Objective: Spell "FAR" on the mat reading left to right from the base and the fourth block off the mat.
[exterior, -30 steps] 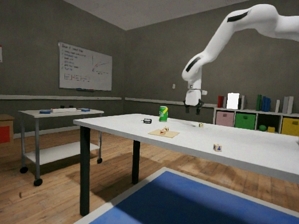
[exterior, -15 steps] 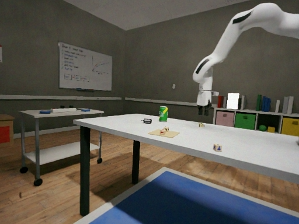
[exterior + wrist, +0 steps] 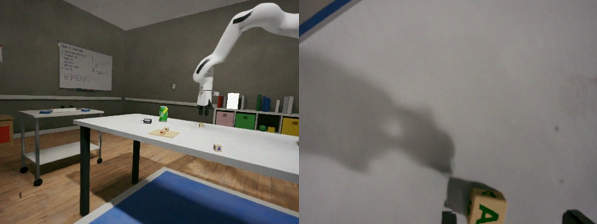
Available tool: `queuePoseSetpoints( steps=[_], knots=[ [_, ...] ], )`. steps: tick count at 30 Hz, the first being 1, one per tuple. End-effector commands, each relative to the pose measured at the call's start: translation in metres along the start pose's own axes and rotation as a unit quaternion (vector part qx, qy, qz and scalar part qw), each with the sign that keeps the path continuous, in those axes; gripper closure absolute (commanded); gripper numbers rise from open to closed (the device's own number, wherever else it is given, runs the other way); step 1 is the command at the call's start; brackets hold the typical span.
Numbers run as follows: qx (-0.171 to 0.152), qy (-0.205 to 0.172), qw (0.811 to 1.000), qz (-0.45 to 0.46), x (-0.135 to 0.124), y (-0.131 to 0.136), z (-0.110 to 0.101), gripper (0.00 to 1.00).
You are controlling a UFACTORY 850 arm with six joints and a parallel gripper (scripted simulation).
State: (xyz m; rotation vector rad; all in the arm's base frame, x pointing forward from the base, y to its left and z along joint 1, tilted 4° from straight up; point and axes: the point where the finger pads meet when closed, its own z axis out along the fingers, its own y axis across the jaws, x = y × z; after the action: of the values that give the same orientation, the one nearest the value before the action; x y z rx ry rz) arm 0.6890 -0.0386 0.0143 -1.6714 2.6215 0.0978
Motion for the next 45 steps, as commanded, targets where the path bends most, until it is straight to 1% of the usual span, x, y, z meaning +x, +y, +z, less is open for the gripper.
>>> queuePoseSetpoints(
  steps=[1, 25, 40, 45],
  knots=[
    [0.001, 0.0, 1.0, 0.0, 0.0, -0.001, -0.001, 0.36],
    [0.001, 0.0, 1.0, 0.0, 0.0, -0.001, 0.001, 0.36],
    [0.001, 0.0, 1.0, 0.0, 0.0, -0.001, 0.016, 0.36],
    [0.001, 0.0, 1.0, 0.0, 0.0, -0.001, 0.024, 0.36]
  ],
)
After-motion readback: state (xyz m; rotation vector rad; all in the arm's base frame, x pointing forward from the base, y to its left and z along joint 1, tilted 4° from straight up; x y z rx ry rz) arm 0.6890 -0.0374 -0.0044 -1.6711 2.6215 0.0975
